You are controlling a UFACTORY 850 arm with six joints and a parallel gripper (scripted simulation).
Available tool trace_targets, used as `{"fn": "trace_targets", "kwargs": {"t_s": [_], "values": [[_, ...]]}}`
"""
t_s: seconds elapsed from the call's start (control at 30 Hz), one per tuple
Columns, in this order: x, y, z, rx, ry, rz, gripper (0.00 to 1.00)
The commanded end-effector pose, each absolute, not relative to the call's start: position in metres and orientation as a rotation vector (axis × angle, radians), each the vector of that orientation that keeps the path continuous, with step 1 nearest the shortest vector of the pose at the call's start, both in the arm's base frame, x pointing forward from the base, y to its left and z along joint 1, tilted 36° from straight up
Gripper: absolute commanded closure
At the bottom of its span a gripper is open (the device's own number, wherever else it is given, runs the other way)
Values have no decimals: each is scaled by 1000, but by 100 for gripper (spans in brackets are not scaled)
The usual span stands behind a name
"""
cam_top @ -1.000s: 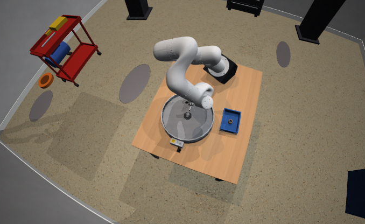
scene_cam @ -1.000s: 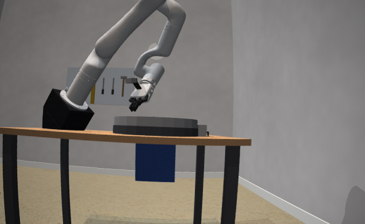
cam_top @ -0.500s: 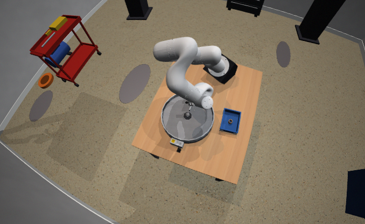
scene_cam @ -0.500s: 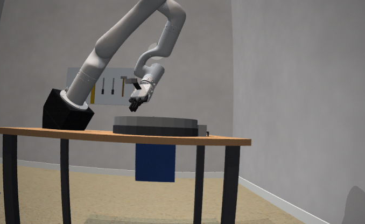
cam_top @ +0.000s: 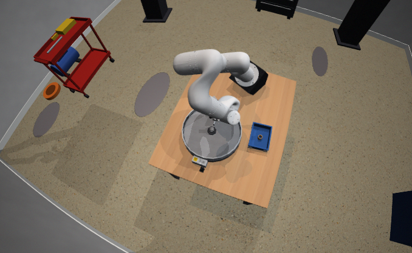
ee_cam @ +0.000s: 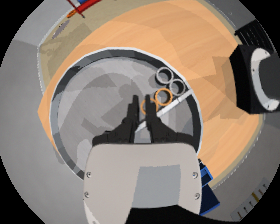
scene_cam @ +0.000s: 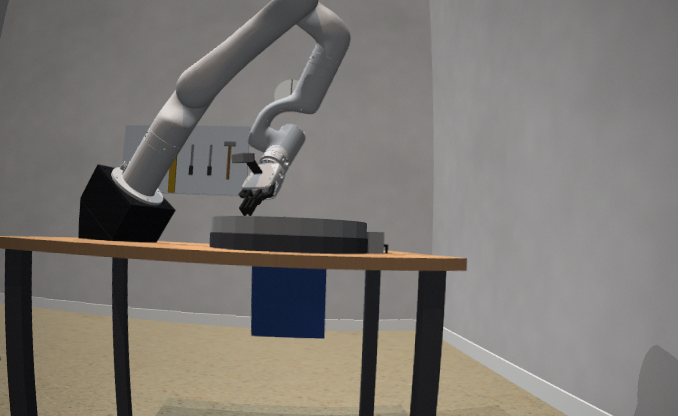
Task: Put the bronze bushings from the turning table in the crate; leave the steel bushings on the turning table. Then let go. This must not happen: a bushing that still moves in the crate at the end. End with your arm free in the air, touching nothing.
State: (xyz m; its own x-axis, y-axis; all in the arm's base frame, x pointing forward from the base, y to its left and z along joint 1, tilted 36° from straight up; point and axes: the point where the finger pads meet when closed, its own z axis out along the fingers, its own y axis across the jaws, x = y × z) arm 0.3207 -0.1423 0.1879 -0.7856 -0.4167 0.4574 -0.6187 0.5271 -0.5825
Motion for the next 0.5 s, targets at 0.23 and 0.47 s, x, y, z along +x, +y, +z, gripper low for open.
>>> {"fn": "trace_targets", "kwargs": {"t_s": [0.23,0.47], "values": [[324,-144,183,870,-2507,1112,90],[324,-144,183,870,-2507,1112,90]]}}
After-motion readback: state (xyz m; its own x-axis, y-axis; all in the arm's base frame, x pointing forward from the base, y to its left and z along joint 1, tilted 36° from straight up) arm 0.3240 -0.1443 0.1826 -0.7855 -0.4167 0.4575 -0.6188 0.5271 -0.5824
